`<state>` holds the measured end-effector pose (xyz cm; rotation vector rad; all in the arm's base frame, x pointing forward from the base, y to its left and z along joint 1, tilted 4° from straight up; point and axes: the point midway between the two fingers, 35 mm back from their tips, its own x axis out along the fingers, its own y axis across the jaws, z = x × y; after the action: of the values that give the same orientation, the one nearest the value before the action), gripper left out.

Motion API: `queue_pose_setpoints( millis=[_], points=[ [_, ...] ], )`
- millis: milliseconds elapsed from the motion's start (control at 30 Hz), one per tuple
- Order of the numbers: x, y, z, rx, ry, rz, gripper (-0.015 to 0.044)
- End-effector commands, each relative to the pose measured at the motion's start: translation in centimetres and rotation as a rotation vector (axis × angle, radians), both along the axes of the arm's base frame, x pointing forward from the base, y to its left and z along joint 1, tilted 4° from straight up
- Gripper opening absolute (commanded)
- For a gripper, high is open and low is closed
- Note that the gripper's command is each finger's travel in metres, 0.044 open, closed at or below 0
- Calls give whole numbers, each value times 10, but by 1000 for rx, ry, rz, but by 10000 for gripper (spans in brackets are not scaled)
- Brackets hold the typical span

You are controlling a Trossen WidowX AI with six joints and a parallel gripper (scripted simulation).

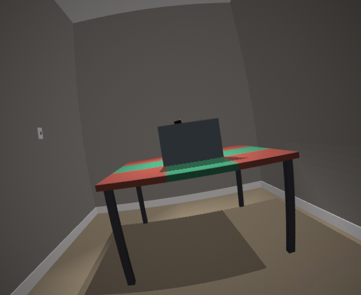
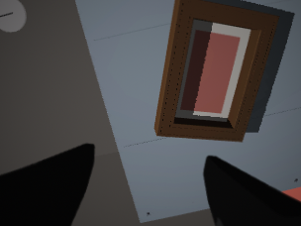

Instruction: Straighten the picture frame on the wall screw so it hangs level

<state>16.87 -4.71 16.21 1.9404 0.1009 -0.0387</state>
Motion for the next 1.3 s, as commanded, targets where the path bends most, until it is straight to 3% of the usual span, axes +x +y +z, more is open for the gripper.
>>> queue_pose_setpoints(
  millis=[0,1267],
  points=[
    [0,1,-1,-3,0,4,260],
    [0,1,-1,-3,0,4,260]
  ],
)
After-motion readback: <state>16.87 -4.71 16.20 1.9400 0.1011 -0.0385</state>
